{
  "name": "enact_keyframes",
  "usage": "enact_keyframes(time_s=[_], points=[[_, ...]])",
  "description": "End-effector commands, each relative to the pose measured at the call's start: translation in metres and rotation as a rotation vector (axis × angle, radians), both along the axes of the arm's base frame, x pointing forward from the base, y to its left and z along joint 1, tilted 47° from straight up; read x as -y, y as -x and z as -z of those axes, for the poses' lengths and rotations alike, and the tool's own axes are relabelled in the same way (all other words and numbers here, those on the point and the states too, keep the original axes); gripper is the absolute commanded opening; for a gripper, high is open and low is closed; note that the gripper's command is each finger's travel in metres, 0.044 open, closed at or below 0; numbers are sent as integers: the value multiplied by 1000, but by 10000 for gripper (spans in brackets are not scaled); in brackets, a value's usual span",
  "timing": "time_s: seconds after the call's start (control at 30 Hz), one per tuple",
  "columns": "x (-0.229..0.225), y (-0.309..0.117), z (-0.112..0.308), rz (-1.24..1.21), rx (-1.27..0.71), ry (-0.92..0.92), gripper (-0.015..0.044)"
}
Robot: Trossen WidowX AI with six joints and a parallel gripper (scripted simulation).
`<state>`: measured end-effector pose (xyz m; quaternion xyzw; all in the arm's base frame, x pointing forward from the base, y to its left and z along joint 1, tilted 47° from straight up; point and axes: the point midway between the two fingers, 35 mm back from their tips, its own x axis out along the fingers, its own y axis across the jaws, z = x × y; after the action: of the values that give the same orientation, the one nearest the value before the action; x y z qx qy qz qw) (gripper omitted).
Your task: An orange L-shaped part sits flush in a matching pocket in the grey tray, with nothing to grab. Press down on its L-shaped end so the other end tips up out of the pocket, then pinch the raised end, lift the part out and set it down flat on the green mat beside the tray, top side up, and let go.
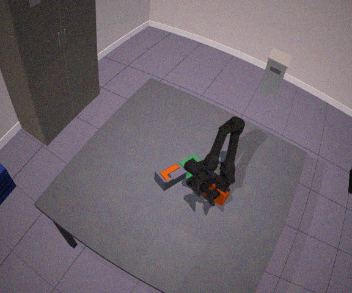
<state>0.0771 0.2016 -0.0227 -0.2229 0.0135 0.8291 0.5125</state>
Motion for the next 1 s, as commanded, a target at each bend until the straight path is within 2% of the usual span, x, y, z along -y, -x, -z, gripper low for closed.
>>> enact_keyframes(time_s=[0.0, 0.1, 0.23, 0.27, 0.47, 0.63, 0.8, 0.97], points=[[0, -2, 1, 8, -12, 15, 374], [-3, -17, 14, 78, -114, 151, 295], [-5, -54, 41, 288, -352, 487, 190], [-4, -63, 47, 354, -410, 575, 180], [10, -115, 71, 818, -683, 1062, 180], [32, -154, 72, 1304, -796, 1381, 180], [57, -192, 54, 1863, -766, 1553, 180], [81, -228, 21, 2447, -581, 1511, 180]])
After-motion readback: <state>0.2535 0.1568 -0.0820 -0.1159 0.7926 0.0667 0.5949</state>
